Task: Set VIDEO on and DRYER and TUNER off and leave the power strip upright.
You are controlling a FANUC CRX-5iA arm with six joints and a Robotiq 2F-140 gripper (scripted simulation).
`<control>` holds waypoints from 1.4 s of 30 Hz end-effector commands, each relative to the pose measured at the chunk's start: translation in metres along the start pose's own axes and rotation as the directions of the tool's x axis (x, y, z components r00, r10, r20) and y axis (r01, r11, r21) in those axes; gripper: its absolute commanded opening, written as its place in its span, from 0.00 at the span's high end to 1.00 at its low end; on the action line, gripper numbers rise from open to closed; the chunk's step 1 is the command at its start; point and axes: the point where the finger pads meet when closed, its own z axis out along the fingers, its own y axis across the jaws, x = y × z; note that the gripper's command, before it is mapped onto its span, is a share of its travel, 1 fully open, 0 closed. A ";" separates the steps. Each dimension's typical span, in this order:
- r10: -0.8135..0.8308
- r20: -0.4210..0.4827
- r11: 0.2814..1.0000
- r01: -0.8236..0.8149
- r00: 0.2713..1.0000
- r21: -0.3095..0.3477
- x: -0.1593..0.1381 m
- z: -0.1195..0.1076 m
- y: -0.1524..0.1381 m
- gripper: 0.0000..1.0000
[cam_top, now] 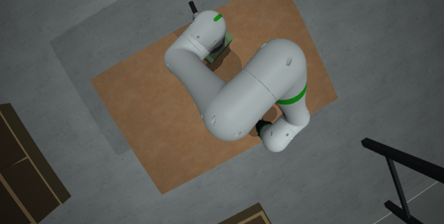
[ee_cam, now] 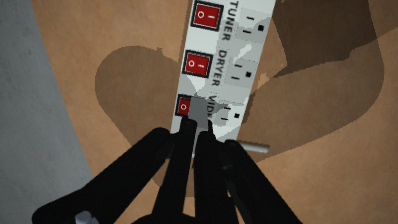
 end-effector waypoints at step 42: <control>0.000 0.000 1.000 0.000 1.000 0.000 0.000 -0.025 0.000 1.00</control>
